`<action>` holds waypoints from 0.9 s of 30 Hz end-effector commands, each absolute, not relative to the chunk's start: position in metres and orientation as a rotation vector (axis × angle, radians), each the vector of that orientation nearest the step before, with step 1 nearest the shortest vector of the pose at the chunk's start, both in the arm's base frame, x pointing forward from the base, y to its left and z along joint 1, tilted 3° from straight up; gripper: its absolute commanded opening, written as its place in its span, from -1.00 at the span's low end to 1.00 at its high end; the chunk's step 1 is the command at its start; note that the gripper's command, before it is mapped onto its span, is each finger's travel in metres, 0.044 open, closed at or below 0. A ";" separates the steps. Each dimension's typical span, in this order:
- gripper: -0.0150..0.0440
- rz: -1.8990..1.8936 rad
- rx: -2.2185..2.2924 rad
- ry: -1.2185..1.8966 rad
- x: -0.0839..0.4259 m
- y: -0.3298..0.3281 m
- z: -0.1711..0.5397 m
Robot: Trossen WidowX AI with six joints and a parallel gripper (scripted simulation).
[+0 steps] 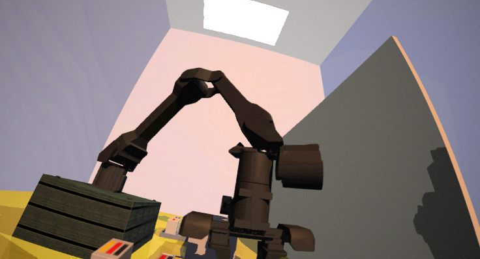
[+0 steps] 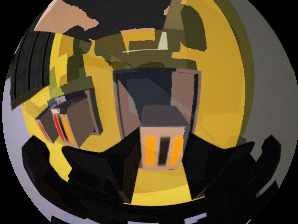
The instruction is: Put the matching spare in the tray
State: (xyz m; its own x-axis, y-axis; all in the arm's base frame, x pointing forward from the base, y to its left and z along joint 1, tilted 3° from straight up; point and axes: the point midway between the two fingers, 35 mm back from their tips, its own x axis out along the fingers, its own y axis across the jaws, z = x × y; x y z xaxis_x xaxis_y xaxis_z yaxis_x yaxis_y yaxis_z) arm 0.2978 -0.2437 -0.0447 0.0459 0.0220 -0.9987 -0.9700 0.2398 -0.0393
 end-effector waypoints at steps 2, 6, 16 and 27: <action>-0.31 1.012 -1.031 1.263 0.298 -0.244 -0.045; 0.04 1.012 -1.031 1.263 0.298 -0.244 -0.045; 0.93 1.012 -1.031 1.263 0.298 -0.244 -0.045; 1.00 1.009 -1.029 1.265 0.293 -0.246 0.062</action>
